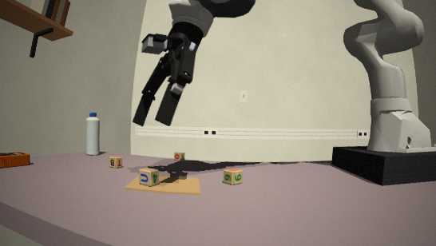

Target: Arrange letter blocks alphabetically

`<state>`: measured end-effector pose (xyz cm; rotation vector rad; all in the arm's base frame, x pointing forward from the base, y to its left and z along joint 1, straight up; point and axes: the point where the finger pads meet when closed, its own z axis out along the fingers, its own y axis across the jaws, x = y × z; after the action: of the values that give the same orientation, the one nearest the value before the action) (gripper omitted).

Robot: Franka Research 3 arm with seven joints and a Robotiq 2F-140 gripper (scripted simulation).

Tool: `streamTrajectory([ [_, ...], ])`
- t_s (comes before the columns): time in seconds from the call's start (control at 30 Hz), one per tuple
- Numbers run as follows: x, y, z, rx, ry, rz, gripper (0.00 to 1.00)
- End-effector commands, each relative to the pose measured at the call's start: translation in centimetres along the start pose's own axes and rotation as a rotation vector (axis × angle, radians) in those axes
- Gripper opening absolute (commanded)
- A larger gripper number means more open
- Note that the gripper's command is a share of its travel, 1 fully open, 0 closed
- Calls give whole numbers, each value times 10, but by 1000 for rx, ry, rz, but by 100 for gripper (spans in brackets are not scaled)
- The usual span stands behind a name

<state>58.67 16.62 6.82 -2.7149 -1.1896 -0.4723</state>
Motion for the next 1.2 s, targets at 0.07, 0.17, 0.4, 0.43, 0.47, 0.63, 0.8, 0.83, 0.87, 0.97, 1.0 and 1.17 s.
streamTrajectory([
  [0.07, 1, 1, -1, -3, 4, -2, 100],
  [0.17, 1, 1, -1, -3, 4, -2, 100],
  [0.4, 1, 1, -1, -3, 4, -2, 100],
  [0.43, 1, 1, -1, -3, 4, -2, 100],
  [0.47, 1, 1, -1, -3, 4, -2, 100],
  [0.63, -3, 2, -3, -4, 3, -2, 100],
  [0.8, -42, 4, -20, -14, -1, 5, 100],
  [0.83, -63, 2, -28, -16, -2, 7, 100],
  [0.87, -86, -2, -35, -17, -3, 8, 100],
  [0.97, -133, -18, -47, -12, -1, 5, 100],
  [1.0, -145, -24, -50, -9, 1, 3, 100],
  [1.17, -166, -37, -53, -3, 4, -3, 100],
])
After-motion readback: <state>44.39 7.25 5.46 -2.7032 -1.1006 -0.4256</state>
